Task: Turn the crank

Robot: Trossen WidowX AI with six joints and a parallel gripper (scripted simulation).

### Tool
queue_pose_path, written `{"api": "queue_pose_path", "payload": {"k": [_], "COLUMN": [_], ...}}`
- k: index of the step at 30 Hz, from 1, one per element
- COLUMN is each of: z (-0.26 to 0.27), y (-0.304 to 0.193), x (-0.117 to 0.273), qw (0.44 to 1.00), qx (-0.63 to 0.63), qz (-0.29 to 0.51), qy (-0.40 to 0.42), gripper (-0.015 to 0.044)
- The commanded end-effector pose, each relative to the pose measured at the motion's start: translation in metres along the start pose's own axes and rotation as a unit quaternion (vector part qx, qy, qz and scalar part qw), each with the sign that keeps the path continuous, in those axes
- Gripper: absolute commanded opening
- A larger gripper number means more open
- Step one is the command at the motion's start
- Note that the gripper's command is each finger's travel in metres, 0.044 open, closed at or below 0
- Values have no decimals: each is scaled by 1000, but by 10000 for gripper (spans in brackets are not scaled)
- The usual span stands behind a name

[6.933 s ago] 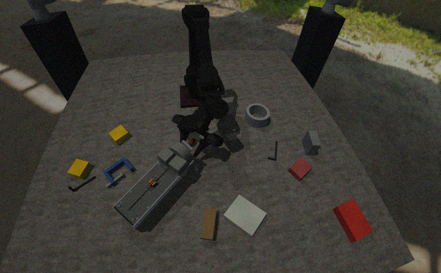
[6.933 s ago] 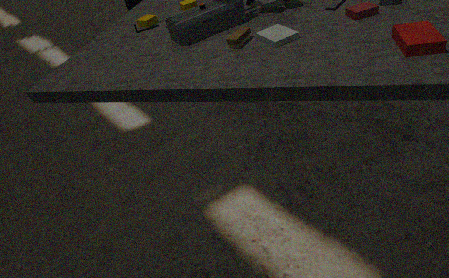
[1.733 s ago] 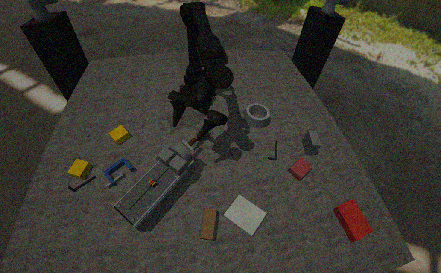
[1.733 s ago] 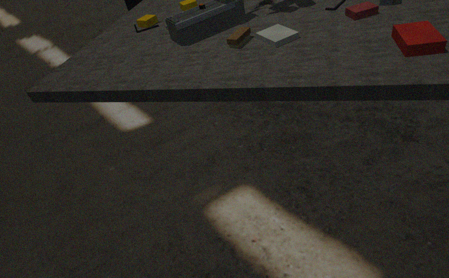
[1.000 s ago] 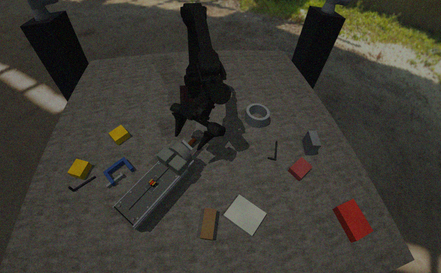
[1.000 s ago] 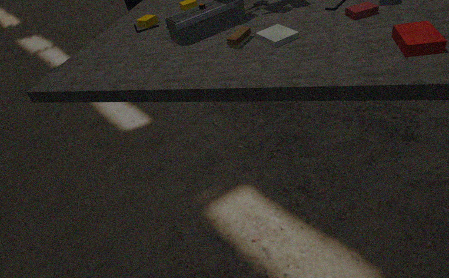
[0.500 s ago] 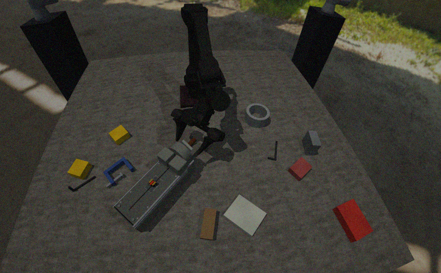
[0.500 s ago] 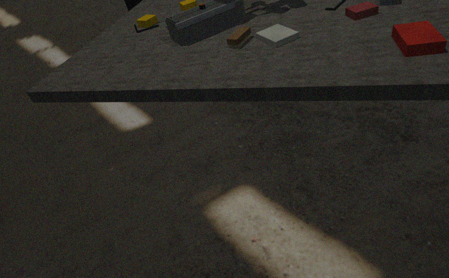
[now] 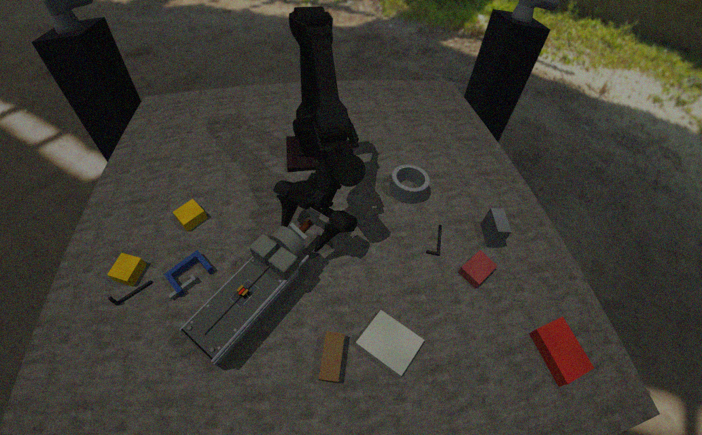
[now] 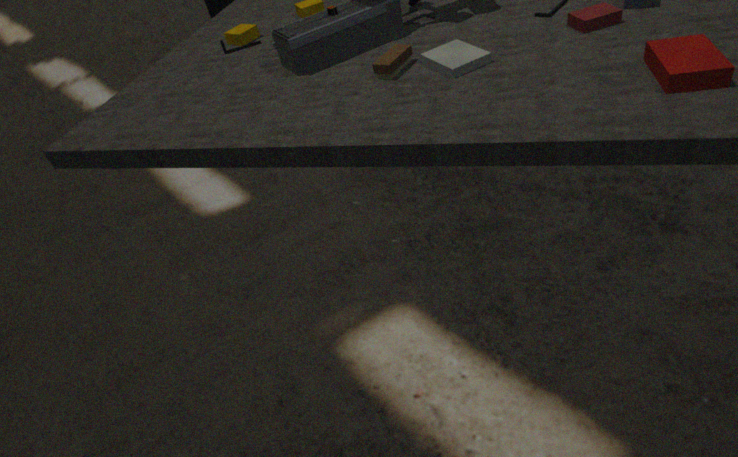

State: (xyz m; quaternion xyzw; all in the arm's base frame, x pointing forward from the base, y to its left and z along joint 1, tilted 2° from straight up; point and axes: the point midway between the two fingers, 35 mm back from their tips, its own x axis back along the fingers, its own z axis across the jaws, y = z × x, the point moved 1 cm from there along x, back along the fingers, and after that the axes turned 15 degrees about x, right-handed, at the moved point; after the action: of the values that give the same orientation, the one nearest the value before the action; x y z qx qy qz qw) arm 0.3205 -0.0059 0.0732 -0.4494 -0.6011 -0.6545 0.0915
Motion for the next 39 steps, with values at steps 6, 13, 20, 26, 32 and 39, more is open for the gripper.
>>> {"api": "queue_pose_path", "payload": {"k": [6,13,20,26,32,39], "z": [-1,-1,-1,-1,-2,-6], "y": [-7,-7,-7,-6,-6,-5], "x": [-4,-4,-4,-3,-3,-2], "qw": [1000,1000,1000,1000,1000,1000], "qx": [1,1,1,1,1,1], "qz": [3,3,3,3,3,3], "qy": [-5,-5,-5,-5,-5,-5], "gripper": [309,125,0,0,0,0]}}
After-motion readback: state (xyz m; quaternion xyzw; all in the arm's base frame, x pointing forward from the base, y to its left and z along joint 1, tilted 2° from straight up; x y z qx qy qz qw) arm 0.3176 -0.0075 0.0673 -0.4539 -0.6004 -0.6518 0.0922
